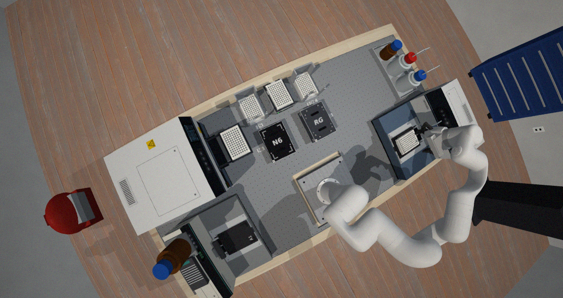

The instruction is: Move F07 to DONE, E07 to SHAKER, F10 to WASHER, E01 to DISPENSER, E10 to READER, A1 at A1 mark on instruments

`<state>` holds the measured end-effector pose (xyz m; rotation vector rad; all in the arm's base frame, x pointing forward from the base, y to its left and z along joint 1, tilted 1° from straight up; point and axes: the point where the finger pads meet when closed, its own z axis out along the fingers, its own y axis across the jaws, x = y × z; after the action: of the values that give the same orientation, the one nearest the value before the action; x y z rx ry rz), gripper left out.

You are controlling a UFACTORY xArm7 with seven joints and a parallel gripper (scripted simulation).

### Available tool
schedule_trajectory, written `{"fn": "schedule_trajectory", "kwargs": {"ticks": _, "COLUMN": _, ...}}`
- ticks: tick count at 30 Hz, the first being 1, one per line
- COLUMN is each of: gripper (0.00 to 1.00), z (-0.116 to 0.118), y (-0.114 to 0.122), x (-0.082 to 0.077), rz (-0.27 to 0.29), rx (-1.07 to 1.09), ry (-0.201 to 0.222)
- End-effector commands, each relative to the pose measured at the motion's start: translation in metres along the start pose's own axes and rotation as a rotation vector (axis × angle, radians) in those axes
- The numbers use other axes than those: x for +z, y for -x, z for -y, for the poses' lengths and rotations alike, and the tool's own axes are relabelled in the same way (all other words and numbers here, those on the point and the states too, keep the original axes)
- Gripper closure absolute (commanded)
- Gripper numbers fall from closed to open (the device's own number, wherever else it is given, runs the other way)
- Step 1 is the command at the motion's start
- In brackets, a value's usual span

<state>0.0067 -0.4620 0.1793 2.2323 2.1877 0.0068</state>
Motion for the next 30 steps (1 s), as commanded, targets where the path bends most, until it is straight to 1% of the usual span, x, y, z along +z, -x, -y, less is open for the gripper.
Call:
{"fn": "schedule_trajectory", "kwargs": {"ticks": 1, "gripper": 0.00, "z": -0.0004, "y": 0.0108, "x": -0.0019, "rz": 0.005, "rx": 0.000, "ry": 0.002}}
{"fn": "schedule_trajectory", "kwargs": {"ticks": 3, "gripper": 0.00, "z": -0.0002, "y": 0.0164, "x": -0.0020, "rz": 0.005, "rx": 0.000, "ry": 0.002}}
{"fn": "schedule_trajectory", "kwargs": {"ticks": 30, "gripper": 0.00, "z": -0.0002, "y": 0.0164, "x": -0.0020, "rz": 0.005, "rx": 0.000, "ry": 0.002}}
